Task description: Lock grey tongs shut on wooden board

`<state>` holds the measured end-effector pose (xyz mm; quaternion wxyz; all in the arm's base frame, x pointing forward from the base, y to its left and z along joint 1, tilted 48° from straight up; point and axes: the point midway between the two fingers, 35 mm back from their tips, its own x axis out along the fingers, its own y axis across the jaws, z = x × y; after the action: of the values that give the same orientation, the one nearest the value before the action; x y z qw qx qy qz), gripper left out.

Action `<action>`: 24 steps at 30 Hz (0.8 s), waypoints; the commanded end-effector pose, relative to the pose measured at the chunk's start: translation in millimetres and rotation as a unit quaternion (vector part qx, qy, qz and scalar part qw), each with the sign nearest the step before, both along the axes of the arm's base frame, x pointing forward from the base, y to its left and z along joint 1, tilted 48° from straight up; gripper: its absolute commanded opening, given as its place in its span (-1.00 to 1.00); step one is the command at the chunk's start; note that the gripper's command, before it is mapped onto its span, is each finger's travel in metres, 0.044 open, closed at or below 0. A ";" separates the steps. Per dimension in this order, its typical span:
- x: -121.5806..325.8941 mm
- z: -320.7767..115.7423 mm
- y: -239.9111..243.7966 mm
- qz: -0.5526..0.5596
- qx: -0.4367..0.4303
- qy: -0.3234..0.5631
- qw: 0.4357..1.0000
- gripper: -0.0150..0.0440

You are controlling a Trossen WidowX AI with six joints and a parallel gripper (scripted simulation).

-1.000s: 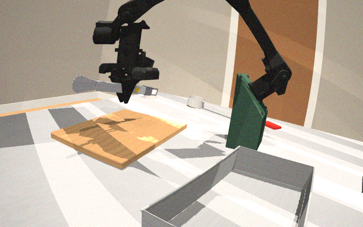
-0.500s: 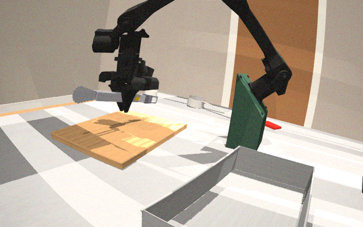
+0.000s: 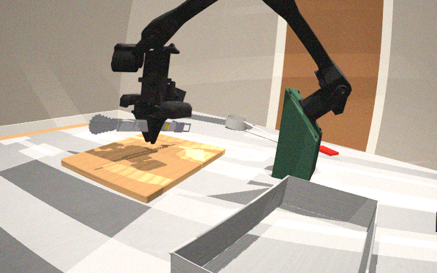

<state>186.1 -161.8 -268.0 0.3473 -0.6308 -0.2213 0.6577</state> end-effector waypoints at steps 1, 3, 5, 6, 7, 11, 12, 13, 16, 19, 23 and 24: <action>0.4 0.4 -0.6 0.000 -0.001 0.000 1.000 -0.82; 0.4 0.4 -0.6 0.000 -0.001 0.000 1.000 -0.64; 0.4 0.4 -0.6 0.000 -0.001 0.000 1.000 -0.47; 0.4 0.4 -0.6 0.000 -0.001 0.000 1.000 -0.38; 0.4 0.4 -0.6 0.000 -0.001 0.000 1.000 -0.29; 0.4 0.4 -0.6 0.000 -0.001 0.000 1.000 0.07; 0.4 0.4 -0.6 0.000 -0.001 0.000 1.000 0.16; 0.4 0.4 -0.6 0.000 -0.001 0.000 1.000 0.25; 0.4 0.4 -0.6 0.000 -0.001 0.000 1.000 0.51; 0.4 0.4 -0.6 0.000 -0.001 0.000 1.000 0.78; 0.4 0.4 -0.6 0.000 -0.001 0.000 1.000 1.00; 0.4 0.4 -0.6 0.000 -0.001 0.000 1.000 1.00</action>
<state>186.4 -162.1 -267.7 0.3468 -0.6311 -0.2211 0.6577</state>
